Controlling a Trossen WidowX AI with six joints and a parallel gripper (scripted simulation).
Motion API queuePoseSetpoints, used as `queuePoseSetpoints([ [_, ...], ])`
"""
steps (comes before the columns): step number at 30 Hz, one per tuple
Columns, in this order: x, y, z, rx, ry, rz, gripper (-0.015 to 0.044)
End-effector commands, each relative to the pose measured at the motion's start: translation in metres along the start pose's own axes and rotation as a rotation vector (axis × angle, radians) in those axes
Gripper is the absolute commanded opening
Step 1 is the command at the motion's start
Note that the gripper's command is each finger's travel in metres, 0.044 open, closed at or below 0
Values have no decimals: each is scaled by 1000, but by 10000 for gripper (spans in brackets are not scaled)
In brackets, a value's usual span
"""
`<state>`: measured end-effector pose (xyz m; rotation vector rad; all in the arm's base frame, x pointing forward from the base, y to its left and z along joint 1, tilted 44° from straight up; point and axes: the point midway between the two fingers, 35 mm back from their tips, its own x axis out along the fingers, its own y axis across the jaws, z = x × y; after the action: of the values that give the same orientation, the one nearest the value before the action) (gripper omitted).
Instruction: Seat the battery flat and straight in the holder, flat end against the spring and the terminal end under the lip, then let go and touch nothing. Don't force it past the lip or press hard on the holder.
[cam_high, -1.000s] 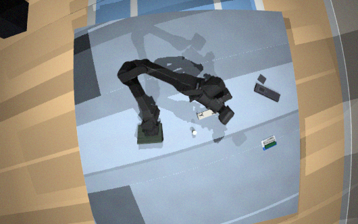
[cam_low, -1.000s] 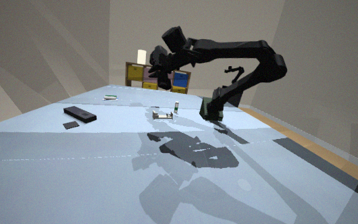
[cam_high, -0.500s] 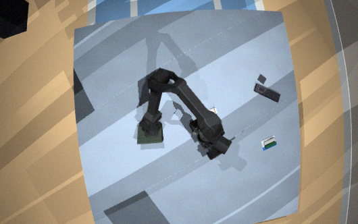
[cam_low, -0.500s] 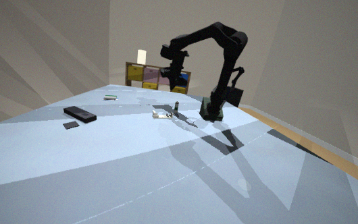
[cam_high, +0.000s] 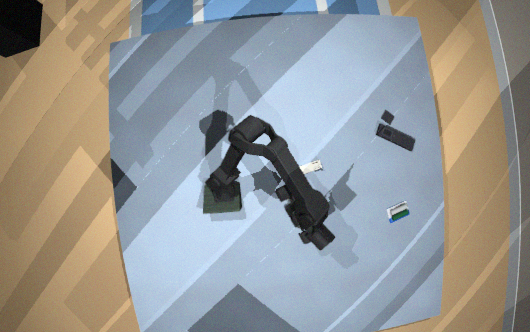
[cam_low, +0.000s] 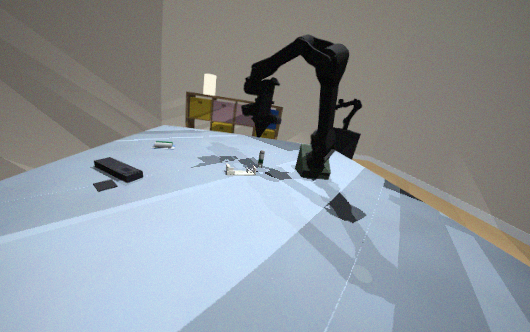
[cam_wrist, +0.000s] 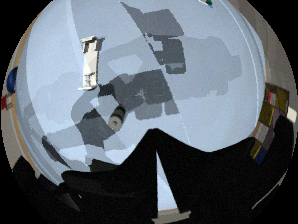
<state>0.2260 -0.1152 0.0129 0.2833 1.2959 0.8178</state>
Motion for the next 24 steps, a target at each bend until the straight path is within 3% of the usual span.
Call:
queuePoseSetpoints([
  [1,32,3,0,8,1,22,0],
  [6,66,7,-2,7,0,25,0],
  [24,65,29,0,8,0,25,0],
])
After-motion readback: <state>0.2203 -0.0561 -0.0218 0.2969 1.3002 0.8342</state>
